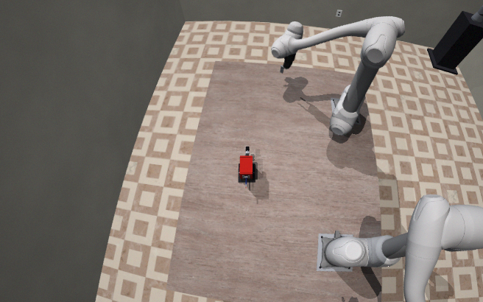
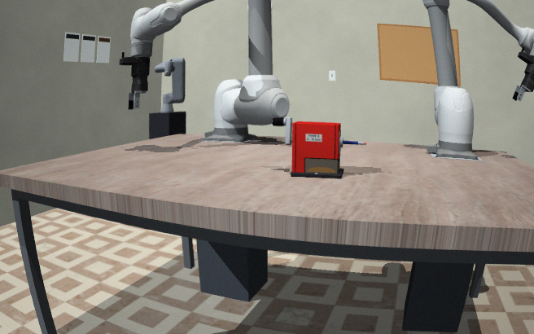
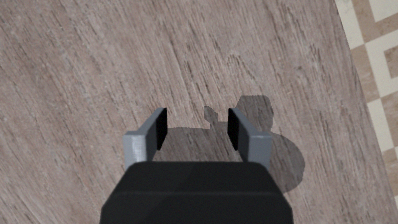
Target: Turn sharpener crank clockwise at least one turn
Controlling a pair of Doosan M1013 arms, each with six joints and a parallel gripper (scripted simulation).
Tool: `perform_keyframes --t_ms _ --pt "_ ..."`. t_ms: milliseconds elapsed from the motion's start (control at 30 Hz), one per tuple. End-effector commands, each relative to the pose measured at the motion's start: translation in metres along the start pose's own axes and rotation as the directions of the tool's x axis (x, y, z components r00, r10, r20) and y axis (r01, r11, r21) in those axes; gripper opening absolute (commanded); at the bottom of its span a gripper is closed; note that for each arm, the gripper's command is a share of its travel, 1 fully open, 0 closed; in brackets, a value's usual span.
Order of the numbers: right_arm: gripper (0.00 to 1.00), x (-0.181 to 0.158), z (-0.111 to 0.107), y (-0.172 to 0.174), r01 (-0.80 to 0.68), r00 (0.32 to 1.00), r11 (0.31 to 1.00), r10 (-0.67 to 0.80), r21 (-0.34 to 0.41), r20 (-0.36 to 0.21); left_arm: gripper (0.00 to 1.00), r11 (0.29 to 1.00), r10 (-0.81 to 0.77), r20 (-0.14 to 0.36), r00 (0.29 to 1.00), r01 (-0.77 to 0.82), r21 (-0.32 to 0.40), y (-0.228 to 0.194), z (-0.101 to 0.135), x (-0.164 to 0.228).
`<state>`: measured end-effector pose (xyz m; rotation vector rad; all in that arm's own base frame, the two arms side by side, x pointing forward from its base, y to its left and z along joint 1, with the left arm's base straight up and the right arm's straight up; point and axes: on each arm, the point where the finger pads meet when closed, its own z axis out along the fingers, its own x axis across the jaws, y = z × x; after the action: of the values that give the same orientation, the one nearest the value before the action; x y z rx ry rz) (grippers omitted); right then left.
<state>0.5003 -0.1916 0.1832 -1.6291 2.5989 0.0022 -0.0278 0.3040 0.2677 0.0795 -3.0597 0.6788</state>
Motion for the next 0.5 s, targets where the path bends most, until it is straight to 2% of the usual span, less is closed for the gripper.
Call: perform_keyframes --t_ms 0,100,167,200,467 --pt "1.0 -0.038 -0.002 -0.02 0.153 0.988 0.988 -0.153 -0.014 0.0 1.0 1.0 0.003 -0.007 1.0 -0.003 -0.001 -0.002 0.0 0.004" --pt "1.0 -0.064 -0.004 -0.03 0.25 0.968 0.968 -0.25 -0.018 0.001 1.0 1.0 0.003 -0.007 1.0 -0.003 -0.001 -0.002 0.0 0.004" --pt "1.0 -0.064 -0.004 -0.03 0.25 0.968 0.968 -0.25 -0.018 0.001 1.0 1.0 0.003 -0.007 1.0 -0.003 -0.001 -0.002 0.0 0.004" --pt "1.0 -0.088 -0.005 -0.039 0.334 0.942 0.942 -0.334 -0.022 0.001 1.0 1.0 0.003 -0.007 1.0 -0.003 -0.001 -0.002 0.0 0.004" --pt "1.0 -0.159 -0.007 -0.055 0.549 0.835 0.835 -0.55 -0.031 0.006 1.0 1.0 0.003 -0.007 1.0 -0.003 -0.001 -0.002 0.0 0.004"
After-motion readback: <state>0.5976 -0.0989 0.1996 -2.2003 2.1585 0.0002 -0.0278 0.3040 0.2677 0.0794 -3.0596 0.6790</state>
